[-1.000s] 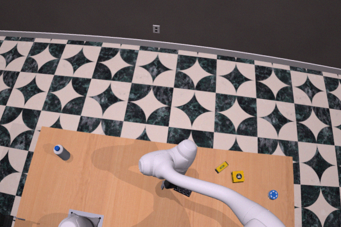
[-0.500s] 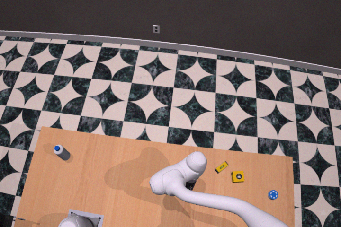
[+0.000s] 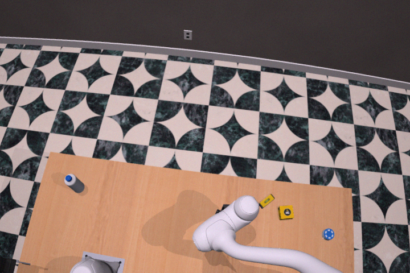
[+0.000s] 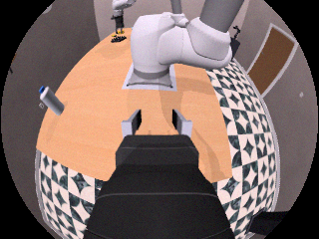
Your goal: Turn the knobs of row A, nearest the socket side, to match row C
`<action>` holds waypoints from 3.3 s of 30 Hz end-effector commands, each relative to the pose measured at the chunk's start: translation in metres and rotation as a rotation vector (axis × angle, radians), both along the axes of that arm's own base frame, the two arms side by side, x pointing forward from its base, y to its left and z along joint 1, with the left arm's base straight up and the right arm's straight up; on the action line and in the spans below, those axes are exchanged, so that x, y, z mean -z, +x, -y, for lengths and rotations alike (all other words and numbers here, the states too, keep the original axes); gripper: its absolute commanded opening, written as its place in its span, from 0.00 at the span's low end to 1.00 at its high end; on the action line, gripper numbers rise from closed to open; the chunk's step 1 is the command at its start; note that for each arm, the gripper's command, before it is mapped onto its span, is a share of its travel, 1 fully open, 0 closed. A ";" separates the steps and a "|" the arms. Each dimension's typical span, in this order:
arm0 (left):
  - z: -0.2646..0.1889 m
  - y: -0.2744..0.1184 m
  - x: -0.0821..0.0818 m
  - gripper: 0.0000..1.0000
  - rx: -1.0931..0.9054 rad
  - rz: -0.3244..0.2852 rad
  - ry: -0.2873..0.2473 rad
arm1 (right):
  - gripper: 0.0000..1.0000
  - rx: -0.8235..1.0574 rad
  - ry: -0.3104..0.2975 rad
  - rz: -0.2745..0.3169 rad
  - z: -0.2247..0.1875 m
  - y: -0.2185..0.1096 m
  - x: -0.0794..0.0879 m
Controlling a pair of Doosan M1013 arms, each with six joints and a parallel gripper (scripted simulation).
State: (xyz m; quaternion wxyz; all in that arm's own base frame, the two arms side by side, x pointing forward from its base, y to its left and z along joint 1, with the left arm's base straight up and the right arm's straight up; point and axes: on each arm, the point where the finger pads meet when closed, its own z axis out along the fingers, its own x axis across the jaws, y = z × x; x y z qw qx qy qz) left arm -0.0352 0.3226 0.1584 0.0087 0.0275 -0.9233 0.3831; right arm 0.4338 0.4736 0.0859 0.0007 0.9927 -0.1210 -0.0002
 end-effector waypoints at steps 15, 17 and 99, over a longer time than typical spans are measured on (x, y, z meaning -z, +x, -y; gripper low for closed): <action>0.000 0.000 0.000 1.00 0.000 0.000 0.001 | 1.00 -0.001 0.002 0.001 0.000 0.000 -0.001; 0.000 0.000 0.000 1.00 0.000 0.000 0.001 | 1.00 -0.001 0.002 0.001 0.000 0.000 -0.001; 0.000 0.000 0.000 1.00 0.000 0.000 0.001 | 1.00 -0.001 0.002 0.001 0.051 -0.015 0.000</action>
